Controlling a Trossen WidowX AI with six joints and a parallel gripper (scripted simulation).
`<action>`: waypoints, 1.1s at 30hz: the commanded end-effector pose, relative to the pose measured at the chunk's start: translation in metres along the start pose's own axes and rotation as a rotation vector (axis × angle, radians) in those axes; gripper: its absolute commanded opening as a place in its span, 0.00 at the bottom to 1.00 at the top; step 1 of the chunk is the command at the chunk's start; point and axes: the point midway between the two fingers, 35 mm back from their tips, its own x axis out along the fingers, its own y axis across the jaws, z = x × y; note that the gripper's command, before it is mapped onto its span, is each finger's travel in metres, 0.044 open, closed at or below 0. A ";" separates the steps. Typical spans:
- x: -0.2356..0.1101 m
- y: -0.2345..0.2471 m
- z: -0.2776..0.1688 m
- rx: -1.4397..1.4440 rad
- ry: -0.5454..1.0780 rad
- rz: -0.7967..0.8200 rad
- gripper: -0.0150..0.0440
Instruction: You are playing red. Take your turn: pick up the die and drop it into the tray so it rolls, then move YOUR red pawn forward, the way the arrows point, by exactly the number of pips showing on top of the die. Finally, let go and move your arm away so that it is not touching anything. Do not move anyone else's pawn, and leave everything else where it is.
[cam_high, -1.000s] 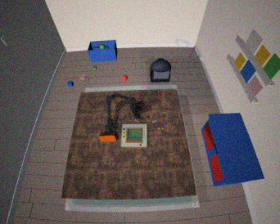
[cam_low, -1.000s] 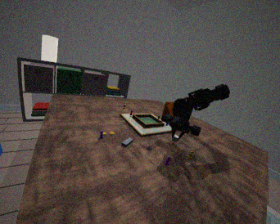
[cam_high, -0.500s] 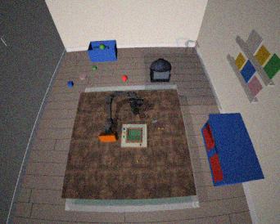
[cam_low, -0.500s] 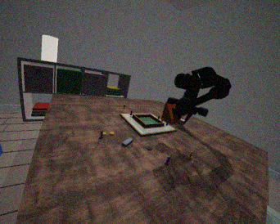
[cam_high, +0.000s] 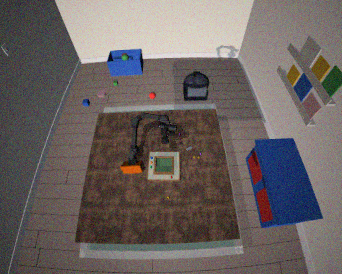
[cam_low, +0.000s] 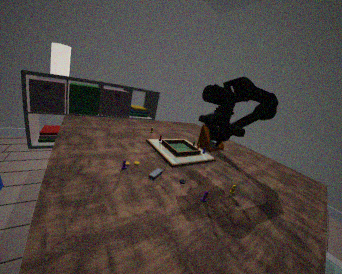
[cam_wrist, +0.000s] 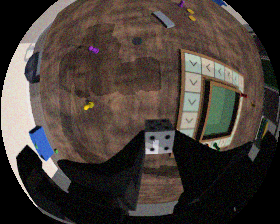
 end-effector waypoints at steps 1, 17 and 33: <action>0.004 -0.021 0.003 0.145 0.004 -0.010 0.25; 0.014 -0.097 0.007 0.694 0.000 -0.025 0.25; 0.027 -0.167 -0.008 1.238 0.002 -0.025 0.25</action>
